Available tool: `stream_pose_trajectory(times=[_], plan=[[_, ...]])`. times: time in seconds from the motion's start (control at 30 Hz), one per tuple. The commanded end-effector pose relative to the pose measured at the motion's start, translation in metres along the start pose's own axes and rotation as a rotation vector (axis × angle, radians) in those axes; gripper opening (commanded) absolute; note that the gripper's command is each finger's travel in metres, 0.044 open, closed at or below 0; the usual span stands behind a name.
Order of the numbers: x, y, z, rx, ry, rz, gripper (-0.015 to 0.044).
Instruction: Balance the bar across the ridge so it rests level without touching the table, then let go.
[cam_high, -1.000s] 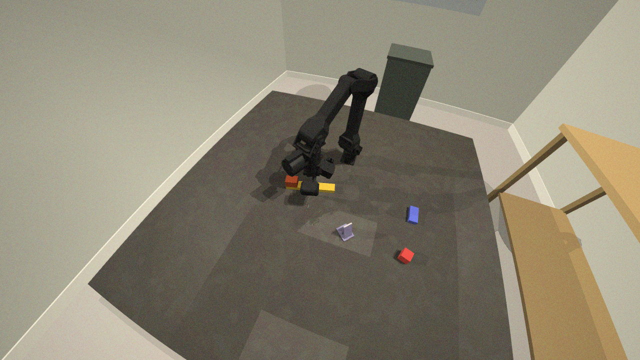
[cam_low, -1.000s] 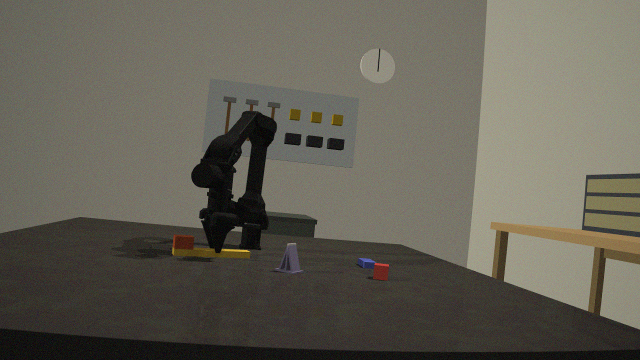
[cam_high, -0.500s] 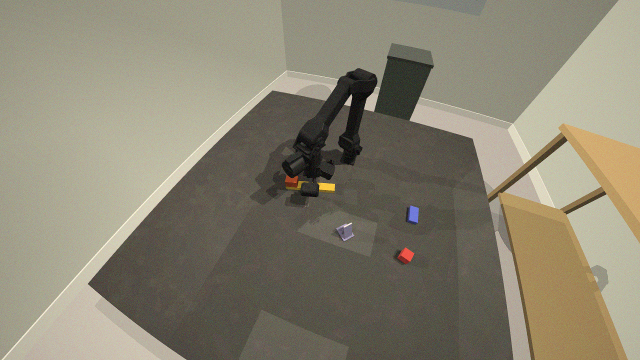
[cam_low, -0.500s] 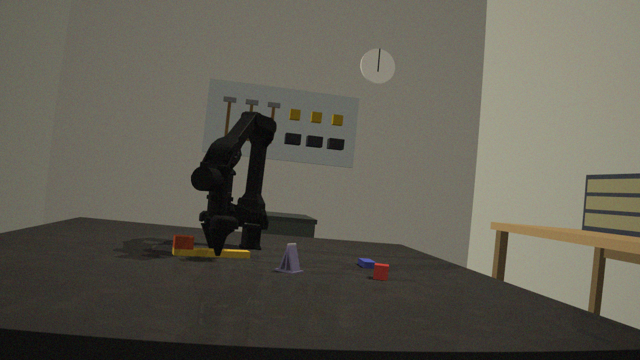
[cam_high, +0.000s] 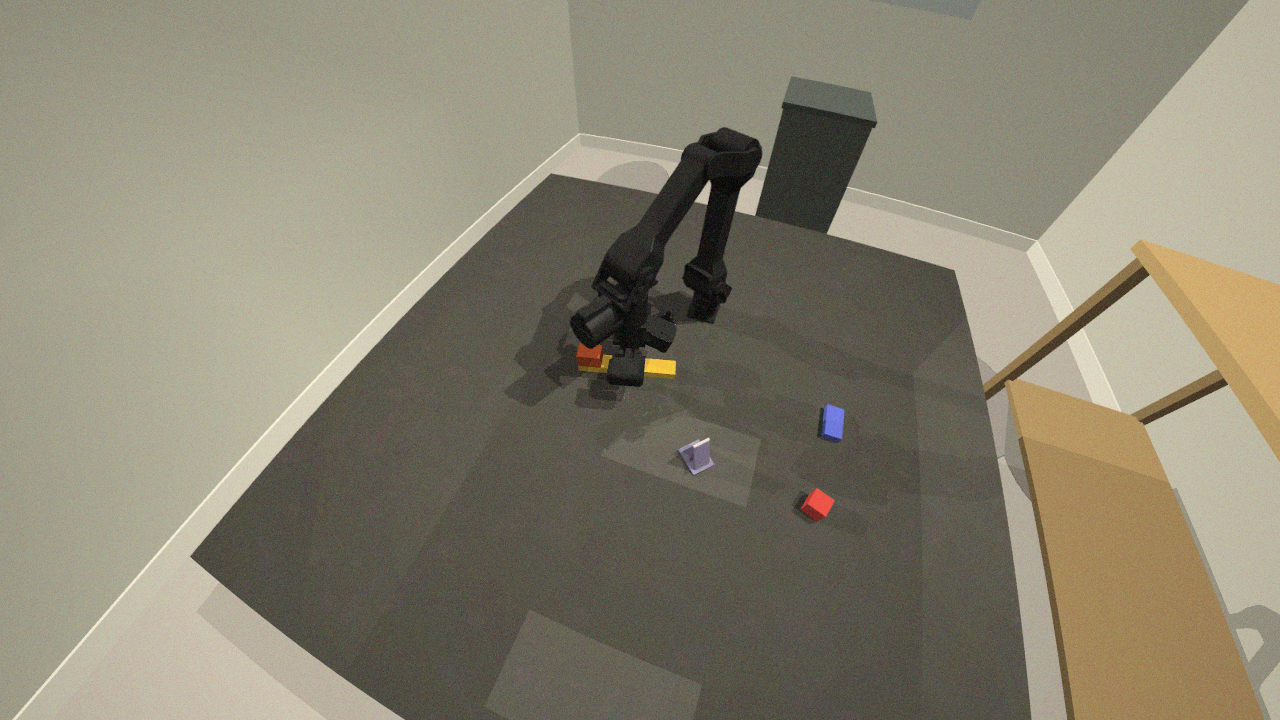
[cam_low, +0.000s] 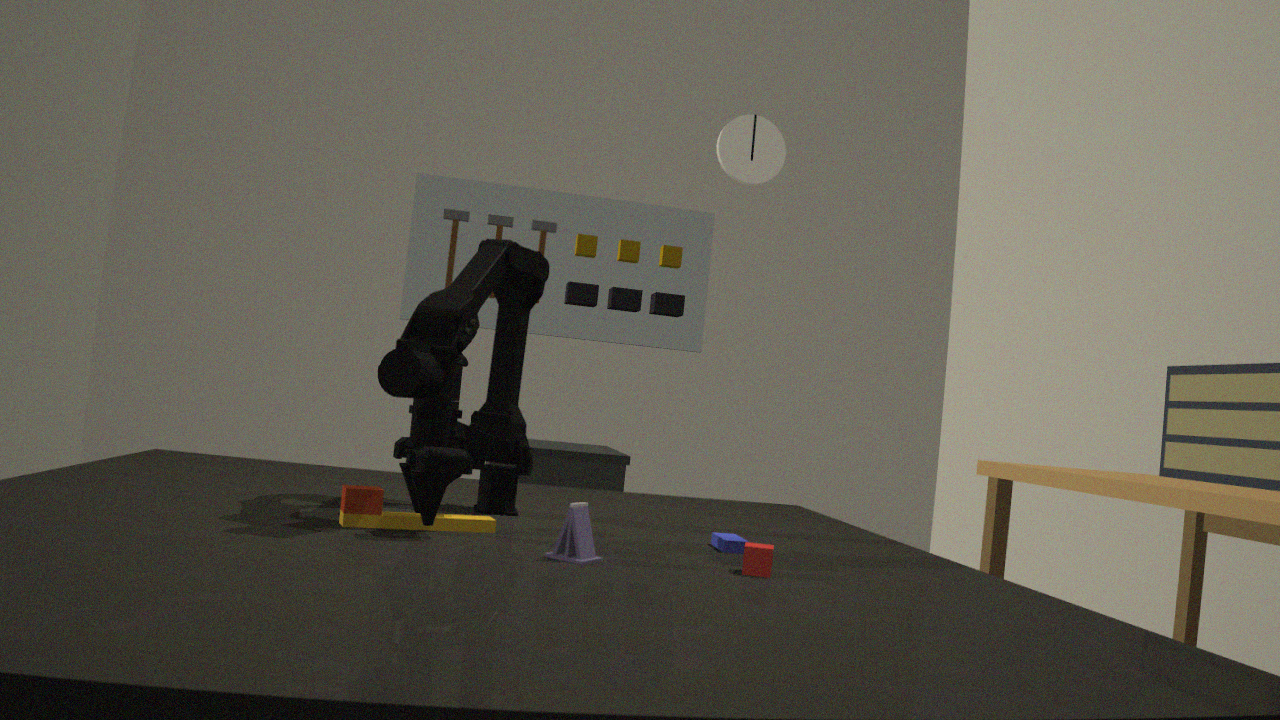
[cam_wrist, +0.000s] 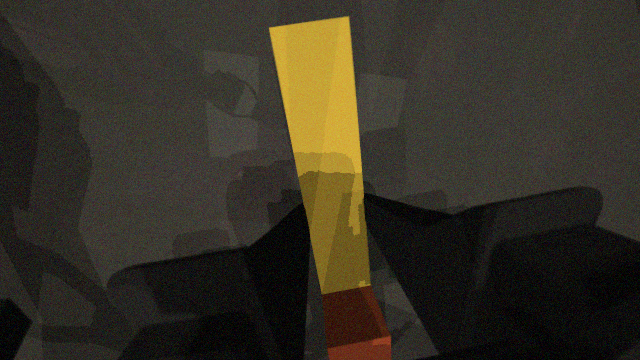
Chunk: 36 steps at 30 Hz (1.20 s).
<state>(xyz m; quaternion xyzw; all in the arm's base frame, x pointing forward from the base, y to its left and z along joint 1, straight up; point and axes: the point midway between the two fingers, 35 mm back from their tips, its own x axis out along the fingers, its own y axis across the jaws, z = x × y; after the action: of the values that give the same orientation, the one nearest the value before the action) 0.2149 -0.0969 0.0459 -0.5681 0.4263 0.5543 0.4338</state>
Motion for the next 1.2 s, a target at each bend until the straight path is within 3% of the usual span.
stream_pose_trajectory(times=[0.0,0.03,1.17], plan=[[-0.004,-0.001,-0.001,0.000,0.001,-0.001,0.0025],[-0.006,-0.001,-0.001,0.000,0.001,0.000,0.0000],[-0.092,-0.003,-0.003,-0.002,0.005,0.001,0.0000]])
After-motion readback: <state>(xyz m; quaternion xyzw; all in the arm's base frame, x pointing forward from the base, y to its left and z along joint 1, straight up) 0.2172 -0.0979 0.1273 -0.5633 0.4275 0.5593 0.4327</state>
